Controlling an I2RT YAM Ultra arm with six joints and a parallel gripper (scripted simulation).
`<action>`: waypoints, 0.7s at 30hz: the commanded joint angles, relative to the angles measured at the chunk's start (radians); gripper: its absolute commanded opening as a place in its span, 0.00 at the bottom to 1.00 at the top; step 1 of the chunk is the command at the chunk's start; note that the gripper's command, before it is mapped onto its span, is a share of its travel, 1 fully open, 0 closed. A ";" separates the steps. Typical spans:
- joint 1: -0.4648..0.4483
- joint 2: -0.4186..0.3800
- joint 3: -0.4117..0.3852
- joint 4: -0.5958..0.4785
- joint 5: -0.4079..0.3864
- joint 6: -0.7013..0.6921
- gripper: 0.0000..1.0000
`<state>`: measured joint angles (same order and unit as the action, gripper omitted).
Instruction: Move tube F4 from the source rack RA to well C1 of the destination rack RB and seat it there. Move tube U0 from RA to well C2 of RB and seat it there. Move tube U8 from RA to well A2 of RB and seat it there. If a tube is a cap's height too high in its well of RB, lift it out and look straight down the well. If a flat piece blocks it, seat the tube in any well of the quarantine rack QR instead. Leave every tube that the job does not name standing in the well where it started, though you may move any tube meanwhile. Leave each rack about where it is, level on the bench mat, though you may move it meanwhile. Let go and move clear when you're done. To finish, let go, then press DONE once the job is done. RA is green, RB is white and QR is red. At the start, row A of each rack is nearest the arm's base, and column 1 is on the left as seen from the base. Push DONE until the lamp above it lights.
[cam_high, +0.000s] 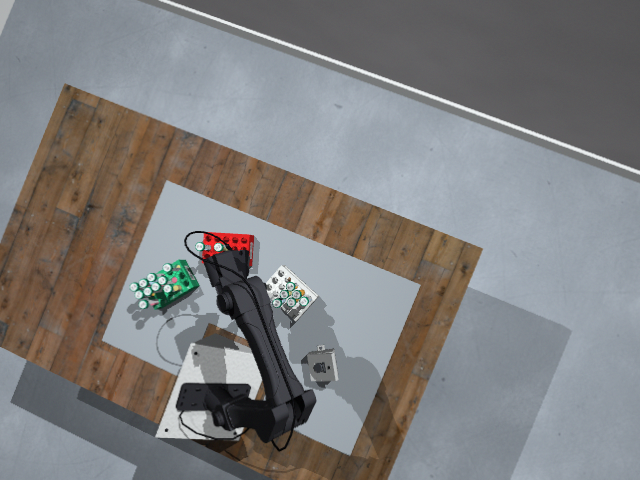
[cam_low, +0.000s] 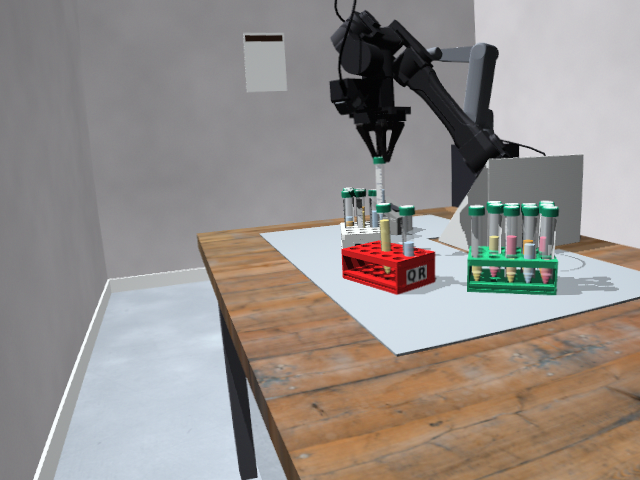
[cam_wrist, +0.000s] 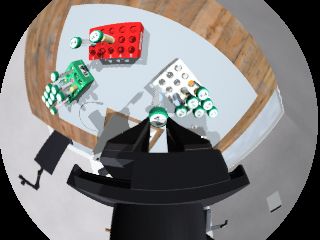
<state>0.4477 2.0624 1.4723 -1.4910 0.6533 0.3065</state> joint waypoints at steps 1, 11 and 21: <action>-0.008 0.015 0.052 -0.021 0.023 -0.027 0.00; -0.034 0.040 0.106 -0.033 0.035 -0.056 0.00; -0.058 0.066 0.164 -0.045 0.046 -0.084 0.00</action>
<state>0.3843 2.1204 1.5997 -1.5146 0.6819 0.2394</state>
